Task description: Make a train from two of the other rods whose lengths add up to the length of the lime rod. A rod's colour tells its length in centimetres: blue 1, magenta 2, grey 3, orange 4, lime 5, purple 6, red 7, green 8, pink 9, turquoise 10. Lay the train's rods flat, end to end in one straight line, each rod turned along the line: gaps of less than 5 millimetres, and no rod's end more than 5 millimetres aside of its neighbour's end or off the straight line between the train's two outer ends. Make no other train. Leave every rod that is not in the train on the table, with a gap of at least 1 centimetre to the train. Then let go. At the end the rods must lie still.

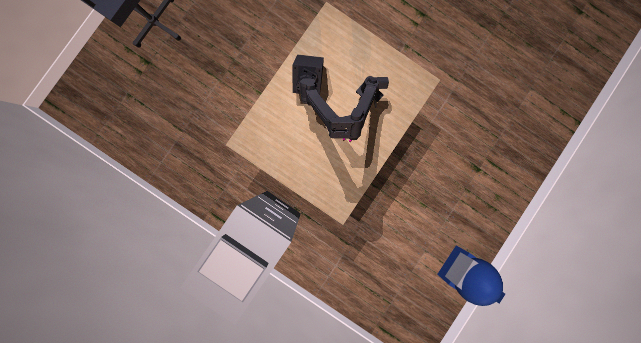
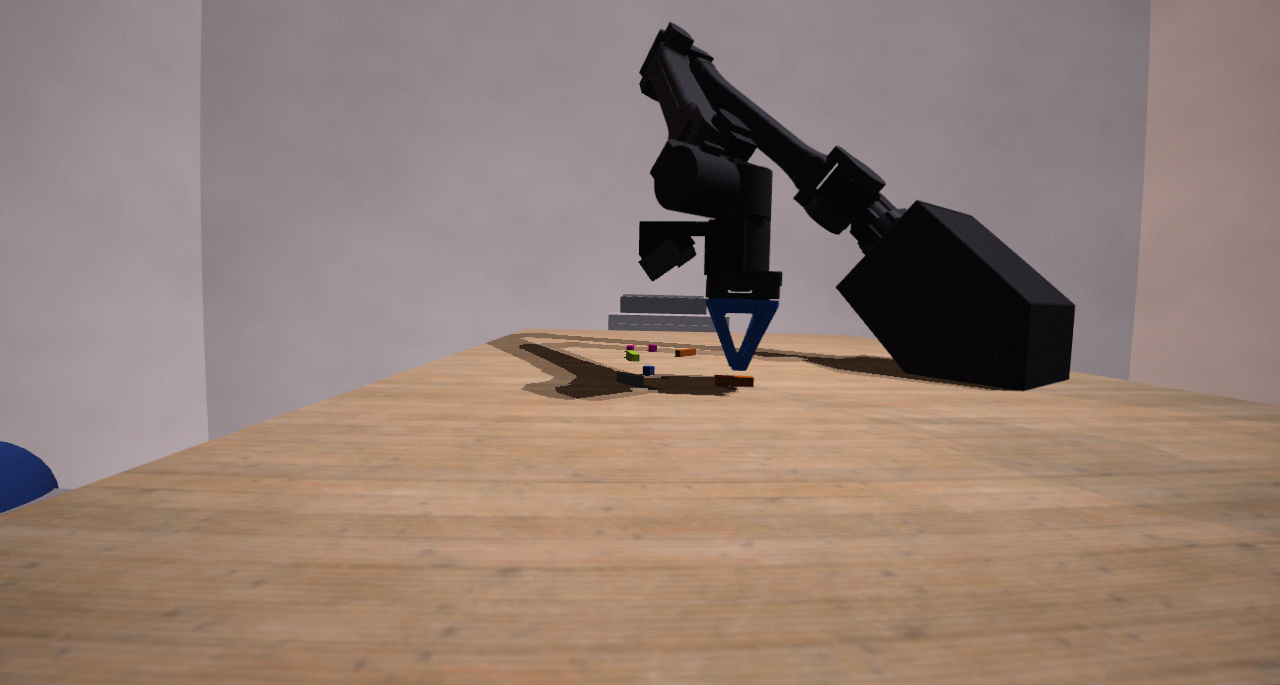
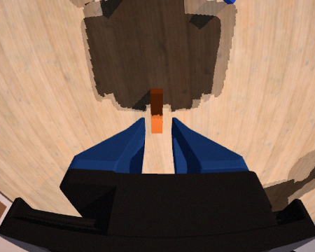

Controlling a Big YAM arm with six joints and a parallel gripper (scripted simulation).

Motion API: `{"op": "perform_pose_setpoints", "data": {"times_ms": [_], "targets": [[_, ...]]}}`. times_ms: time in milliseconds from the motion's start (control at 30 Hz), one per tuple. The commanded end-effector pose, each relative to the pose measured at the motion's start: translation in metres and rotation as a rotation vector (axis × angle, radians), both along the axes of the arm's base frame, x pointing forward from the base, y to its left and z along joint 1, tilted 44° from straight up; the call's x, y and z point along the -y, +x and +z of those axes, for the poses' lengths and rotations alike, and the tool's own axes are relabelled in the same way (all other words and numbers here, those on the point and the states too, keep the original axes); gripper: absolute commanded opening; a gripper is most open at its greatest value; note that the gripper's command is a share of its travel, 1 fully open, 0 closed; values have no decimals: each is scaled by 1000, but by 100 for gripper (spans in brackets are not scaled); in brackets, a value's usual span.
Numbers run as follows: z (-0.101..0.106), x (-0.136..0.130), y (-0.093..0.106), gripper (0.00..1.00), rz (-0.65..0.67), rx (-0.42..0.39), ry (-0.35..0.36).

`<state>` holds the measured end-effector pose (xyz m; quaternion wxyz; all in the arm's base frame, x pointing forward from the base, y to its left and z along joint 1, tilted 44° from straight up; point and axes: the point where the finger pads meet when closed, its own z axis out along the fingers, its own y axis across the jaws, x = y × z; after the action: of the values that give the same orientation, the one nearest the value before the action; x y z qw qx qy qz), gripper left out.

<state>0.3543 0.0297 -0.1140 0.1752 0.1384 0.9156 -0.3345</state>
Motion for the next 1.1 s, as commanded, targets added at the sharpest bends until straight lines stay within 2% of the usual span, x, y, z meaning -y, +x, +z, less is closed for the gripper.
{"op": "perform_pose_setpoints", "data": {"times_ms": [0,1067], "targets": [[-2,-10,-1,23,24,11,2],[-2,-14,4,23,24,15,4]]}}
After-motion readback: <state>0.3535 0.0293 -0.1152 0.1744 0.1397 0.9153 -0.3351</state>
